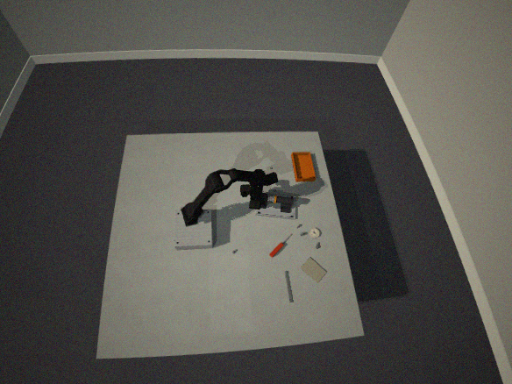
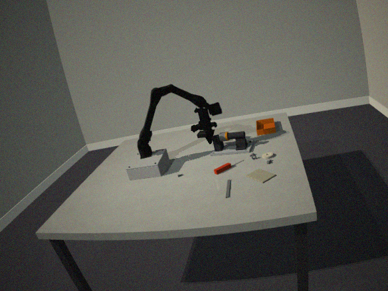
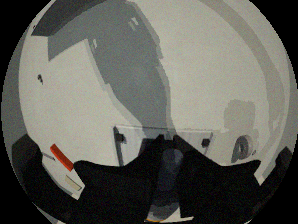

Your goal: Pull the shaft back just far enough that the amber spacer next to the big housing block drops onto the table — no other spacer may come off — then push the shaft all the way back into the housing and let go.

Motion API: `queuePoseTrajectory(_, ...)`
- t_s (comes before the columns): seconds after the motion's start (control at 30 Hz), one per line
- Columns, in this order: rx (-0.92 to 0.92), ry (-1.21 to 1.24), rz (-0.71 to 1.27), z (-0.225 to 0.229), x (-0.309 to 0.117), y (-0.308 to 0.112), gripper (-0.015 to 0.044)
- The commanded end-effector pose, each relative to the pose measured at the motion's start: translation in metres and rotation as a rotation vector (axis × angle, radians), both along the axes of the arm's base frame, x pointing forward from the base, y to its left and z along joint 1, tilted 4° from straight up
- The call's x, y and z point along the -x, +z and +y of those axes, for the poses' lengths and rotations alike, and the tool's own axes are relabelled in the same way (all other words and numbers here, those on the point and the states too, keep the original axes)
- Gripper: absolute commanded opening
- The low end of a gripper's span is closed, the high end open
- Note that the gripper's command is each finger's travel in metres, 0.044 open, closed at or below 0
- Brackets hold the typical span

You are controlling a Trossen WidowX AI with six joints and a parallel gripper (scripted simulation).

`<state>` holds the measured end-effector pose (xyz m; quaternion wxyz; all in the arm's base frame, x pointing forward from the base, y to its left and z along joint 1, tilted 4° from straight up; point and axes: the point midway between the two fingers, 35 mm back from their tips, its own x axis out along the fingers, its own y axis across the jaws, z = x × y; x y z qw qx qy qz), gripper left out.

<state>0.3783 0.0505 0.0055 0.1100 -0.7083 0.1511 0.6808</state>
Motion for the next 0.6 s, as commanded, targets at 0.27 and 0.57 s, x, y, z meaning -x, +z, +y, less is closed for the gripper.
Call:
queuePoseTrajectory(0.27,-0.006,0.004,0.002,0.0021,0.0056,-0.0003,0.0000)
queuePoseTrajectory(0.57,-0.006,0.004,0.002,0.0041,0.0107,-0.0007,0.0000)
